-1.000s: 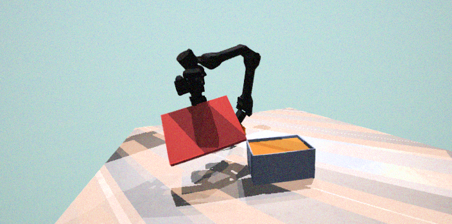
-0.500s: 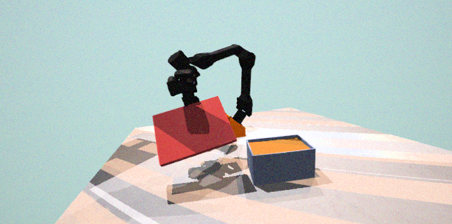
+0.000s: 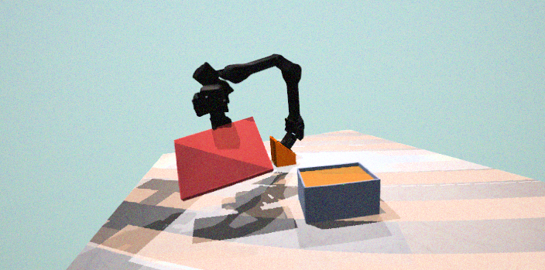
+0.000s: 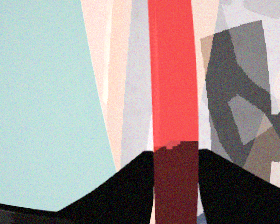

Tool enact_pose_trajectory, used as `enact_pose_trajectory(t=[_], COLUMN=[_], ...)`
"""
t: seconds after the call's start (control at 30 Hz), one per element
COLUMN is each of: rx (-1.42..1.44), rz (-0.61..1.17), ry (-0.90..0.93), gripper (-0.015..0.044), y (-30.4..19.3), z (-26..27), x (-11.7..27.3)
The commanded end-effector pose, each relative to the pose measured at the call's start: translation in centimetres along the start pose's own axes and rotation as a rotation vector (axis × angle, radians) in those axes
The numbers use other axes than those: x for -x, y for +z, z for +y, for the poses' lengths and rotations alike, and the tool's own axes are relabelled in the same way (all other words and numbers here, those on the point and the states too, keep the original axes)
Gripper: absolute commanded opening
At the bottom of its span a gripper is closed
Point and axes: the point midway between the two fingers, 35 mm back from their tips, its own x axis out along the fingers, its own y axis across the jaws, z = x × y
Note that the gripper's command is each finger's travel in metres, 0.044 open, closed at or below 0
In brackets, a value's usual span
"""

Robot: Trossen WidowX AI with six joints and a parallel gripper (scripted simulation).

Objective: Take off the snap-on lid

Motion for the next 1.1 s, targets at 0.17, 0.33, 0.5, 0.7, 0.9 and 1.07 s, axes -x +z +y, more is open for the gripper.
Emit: enact_pose_trajectory(t=[0.17, 0.33, 0.5, 0.7, 0.9, 1.07], rx=[0.01, 0.01, 0.01, 0.01, 0.01, 0.01], rz=[0.001, 0.002, 0.002, 0.002, 0.002, 0.002], ry=[0.015, 0.015, 0.015, 0.015, 0.015, 0.015], gripper=[0.0, 0.0, 0.0, 0.0, 0.0, 0.0], y=[0.9, 0.7, 0.6, 0.6, 0.6, 0.6], z=[0.2, -0.2, -0.8, -1.2, -1.6, -1.9], x=[0.3, -0.1, -0.6, -0.9, -1.2, -1.5])
